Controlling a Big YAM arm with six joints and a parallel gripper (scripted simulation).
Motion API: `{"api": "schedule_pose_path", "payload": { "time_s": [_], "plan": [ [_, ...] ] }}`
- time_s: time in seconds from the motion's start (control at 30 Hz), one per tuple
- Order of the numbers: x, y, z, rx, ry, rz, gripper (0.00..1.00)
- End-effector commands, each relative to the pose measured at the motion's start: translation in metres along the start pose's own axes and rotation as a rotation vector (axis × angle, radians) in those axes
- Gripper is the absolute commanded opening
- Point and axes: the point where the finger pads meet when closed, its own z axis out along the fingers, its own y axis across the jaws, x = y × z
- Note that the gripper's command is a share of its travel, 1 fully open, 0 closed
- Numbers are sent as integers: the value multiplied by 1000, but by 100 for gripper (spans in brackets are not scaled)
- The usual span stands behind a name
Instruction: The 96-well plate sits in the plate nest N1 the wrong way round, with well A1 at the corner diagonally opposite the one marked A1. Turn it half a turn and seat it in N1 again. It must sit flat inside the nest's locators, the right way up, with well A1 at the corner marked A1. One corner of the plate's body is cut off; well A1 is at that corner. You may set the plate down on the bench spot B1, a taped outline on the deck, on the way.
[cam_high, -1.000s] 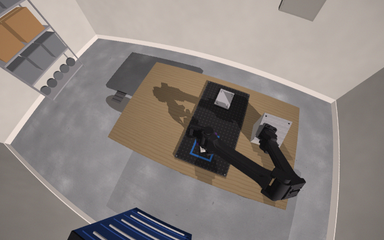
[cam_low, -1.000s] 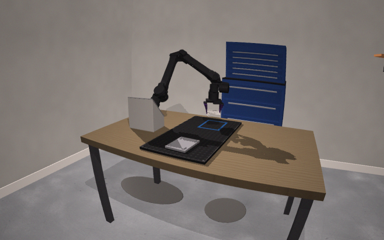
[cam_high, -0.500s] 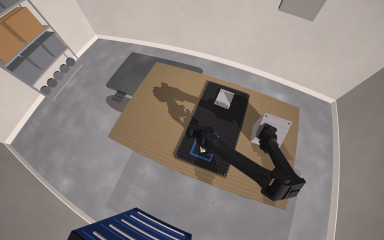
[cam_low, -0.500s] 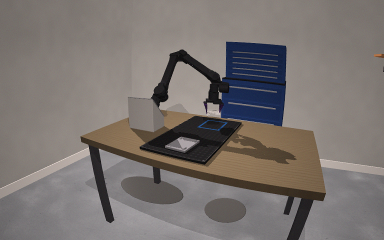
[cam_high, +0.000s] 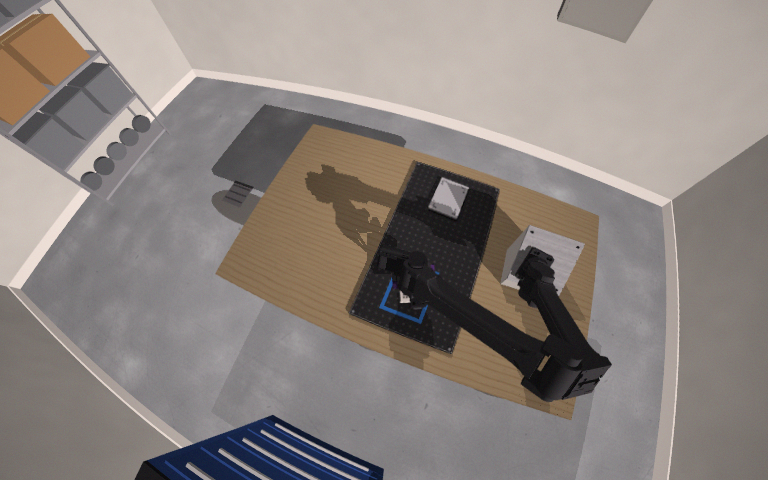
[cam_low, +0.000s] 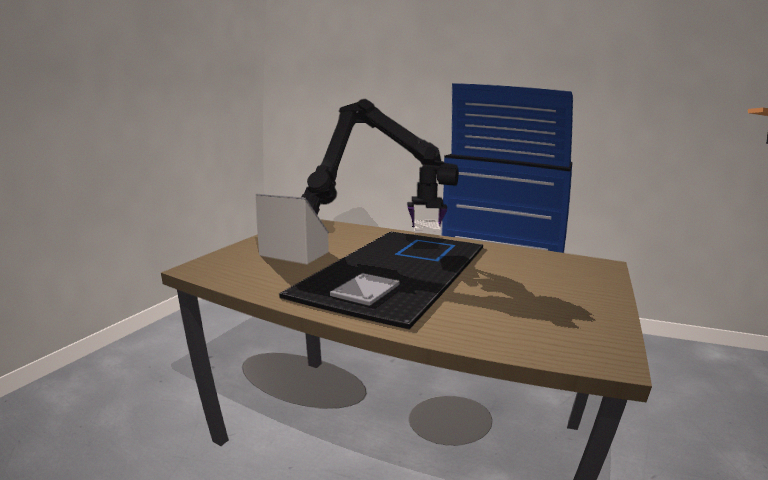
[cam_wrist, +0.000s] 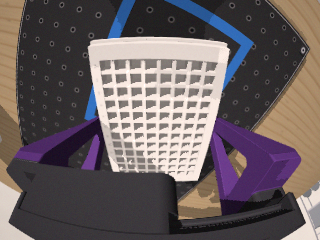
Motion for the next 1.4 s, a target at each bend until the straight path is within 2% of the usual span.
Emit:
{"api": "schedule_pose_path", "payload": {
  "time_s": [0.0,0.43,0.53,1.0,1.07,1.37],
  "plan": [
    [17,3,-7,19,2,125,0],
    [57,22,-9,28,2,550,0],
    [60,22,-10,30,2,581,0],
    [101,46,-10,28,-3,1051,0],
    [101,46,-10,28,-3,1051,0],
    [129,53,-15,42,-6,1339,0]
  ]
}}
